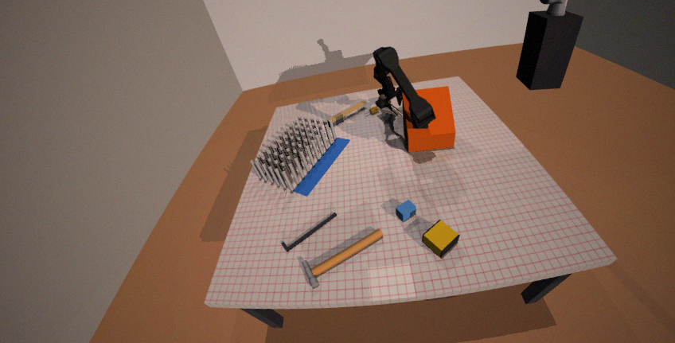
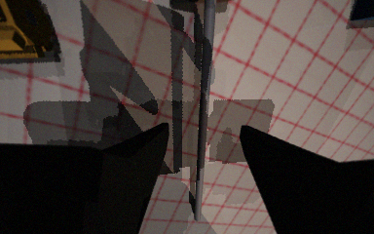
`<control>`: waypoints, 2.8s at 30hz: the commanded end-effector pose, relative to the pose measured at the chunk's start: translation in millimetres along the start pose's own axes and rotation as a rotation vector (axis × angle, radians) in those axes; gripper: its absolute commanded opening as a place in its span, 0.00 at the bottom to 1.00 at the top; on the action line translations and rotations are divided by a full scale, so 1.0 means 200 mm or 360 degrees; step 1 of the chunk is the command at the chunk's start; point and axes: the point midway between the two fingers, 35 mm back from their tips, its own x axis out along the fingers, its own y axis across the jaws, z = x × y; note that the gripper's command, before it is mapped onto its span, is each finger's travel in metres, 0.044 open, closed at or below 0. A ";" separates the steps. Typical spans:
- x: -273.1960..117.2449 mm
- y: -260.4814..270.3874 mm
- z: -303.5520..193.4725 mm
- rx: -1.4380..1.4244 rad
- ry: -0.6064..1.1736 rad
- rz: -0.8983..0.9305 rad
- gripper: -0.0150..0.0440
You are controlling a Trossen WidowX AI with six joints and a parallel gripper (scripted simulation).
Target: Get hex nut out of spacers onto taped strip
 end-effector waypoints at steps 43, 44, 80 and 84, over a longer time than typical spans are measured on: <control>-0.26 -0.26 -0.14 -0.0527 -0.0118 0.0063 0.25; -0.26 -0.27 -0.15 -0.0566 -0.0128 0.0066 0.25; -0.14 -0.51 -0.52 -0.1595 -0.0388 0.0006 0.25; -0.11 -0.51 -0.51 -0.1593 -0.0388 0.0006 0.25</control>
